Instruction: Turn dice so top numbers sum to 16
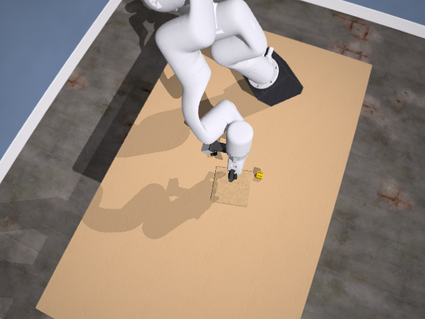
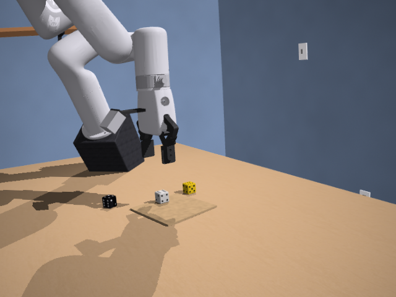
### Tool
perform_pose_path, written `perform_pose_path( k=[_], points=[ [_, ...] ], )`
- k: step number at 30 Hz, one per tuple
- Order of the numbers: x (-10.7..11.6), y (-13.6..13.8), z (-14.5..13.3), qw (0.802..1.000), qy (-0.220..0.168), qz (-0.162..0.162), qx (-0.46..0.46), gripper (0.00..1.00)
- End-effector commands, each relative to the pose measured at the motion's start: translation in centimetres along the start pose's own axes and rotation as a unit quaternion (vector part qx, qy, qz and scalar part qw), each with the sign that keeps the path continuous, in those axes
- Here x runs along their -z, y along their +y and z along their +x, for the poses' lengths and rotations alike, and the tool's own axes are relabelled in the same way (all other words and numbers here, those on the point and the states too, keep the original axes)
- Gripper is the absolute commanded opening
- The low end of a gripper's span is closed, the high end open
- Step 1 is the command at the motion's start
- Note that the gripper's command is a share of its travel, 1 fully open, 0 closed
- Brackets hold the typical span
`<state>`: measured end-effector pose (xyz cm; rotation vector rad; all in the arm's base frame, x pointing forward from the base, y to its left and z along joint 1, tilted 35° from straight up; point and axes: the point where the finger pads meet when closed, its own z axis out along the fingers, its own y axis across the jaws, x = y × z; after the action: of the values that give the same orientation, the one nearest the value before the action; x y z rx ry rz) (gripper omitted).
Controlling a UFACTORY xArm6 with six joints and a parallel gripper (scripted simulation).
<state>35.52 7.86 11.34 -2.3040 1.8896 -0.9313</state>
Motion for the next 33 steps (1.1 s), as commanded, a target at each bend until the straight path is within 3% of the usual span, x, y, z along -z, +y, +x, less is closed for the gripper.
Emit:
perform_pose_path(
  k=[1, 9, 16, 20, 23, 25, 32, 33],
  points=[
    [0.0, 0.0, 0.3, 1.000, -0.001, 0.001, 0.022, 1.00],
    [-0.2, 0.5, 1.4, 0.993, -0.003, -0.001, 0.114, 1.00],
    [-0.4, 1.3, 2.9, 0.971, -0.005, -0.002, 0.238, 1.00],
    [-0.5, 1.8, 4.0, 0.946, -0.007, -0.002, 0.323, 1.00],
    [-0.6, 1.9, 4.0, 0.945, -0.007, -0.002, 0.326, 1.00],
    [-0.7, 2.3, 4.7, 0.922, -0.008, -0.002, 0.387, 1.00],
    [-0.8, 3.0, 5.8, 0.878, -0.008, -0.001, 0.478, 1.00],
    [-0.9, 3.2, 6.1, 0.862, -0.008, -0.001, 0.508, 1.00]
  ],
)
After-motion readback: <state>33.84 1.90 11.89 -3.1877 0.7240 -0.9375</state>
